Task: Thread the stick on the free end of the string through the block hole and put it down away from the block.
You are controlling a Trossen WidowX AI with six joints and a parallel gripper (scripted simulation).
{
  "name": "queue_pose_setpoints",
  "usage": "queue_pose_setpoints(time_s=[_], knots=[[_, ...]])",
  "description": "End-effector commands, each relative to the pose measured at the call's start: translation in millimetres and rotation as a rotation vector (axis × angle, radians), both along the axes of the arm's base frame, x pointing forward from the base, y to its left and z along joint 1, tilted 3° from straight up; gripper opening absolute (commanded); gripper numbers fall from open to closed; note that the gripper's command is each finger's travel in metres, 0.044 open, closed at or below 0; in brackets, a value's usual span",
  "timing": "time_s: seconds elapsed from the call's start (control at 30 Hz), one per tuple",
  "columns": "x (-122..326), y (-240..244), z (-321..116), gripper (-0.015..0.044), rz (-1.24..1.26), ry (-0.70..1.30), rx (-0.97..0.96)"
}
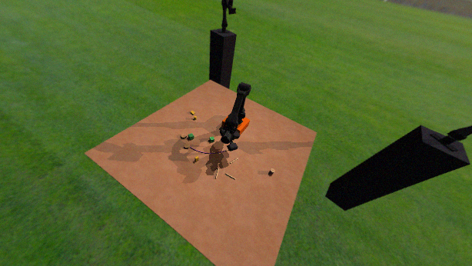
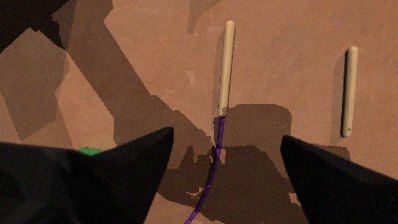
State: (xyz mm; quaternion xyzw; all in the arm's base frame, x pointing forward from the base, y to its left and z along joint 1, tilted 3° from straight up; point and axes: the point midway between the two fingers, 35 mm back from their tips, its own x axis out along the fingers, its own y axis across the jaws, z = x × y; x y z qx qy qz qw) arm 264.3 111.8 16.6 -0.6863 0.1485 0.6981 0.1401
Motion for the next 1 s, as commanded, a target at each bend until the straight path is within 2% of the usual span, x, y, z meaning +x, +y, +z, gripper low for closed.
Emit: queue_pose_setpoints(time_s=[0.0,0.13,0.5,0.97], knots=[[0,0,0,0.0230,0.006,0.003,0.000],[0,0,0,0.0125,0.006,0.003,0.000],[0,0,-2,0.0125,0.006,0.003,0.000],[0,1,-24,0.0125,0.006,0.003,0.000]])
